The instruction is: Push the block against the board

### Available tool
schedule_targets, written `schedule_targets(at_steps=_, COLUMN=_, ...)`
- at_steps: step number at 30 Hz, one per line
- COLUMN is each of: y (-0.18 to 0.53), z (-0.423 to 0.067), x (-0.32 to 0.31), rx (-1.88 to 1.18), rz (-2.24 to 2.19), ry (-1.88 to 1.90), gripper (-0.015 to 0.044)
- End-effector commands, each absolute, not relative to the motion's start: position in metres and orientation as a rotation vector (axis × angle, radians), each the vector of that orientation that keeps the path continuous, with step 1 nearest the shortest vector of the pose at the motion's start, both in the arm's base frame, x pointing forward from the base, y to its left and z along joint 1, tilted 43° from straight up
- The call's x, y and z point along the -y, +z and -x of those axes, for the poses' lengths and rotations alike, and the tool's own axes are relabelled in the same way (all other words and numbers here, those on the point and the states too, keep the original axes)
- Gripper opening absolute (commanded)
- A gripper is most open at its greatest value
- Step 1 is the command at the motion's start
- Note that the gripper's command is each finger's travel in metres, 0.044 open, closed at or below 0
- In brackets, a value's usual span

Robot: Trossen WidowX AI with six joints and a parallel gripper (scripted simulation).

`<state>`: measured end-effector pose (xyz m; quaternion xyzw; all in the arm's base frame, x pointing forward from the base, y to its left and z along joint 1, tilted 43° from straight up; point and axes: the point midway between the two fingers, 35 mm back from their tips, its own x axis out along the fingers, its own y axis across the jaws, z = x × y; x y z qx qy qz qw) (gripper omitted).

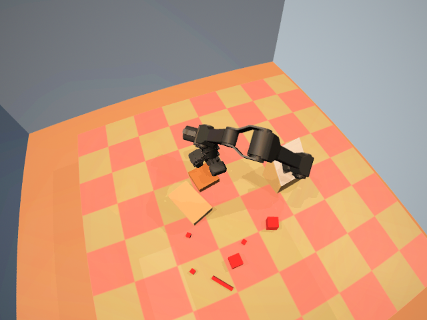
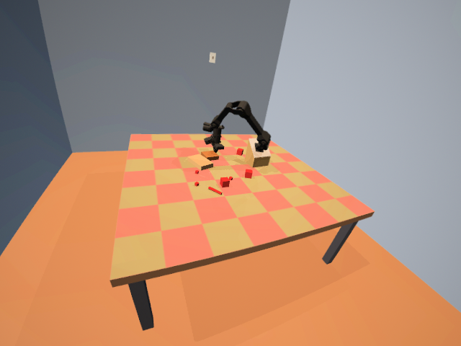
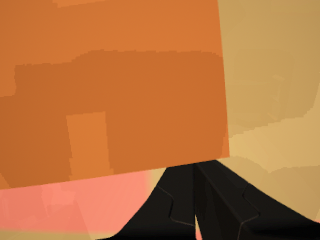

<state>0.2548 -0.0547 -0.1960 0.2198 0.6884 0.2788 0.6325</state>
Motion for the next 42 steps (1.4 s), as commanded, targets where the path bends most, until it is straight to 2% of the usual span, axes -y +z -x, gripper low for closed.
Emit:
schedule_targets(at_steps=1, y=-0.196, z=-0.263, x=0.053, rx=-1.570, rz=-0.505, ry=0.639, gripper=0.0000)
schedule_targets(at_steps=14, y=-0.195, z=-0.280, x=0.049, rx=-1.569, rz=-0.505, ry=0.640, gripper=0.0000)
schedule_targets(at_steps=42, y=-0.196, z=-0.236, x=0.055, rx=-1.572, rz=-0.507, ry=0.641, gripper=0.0000)
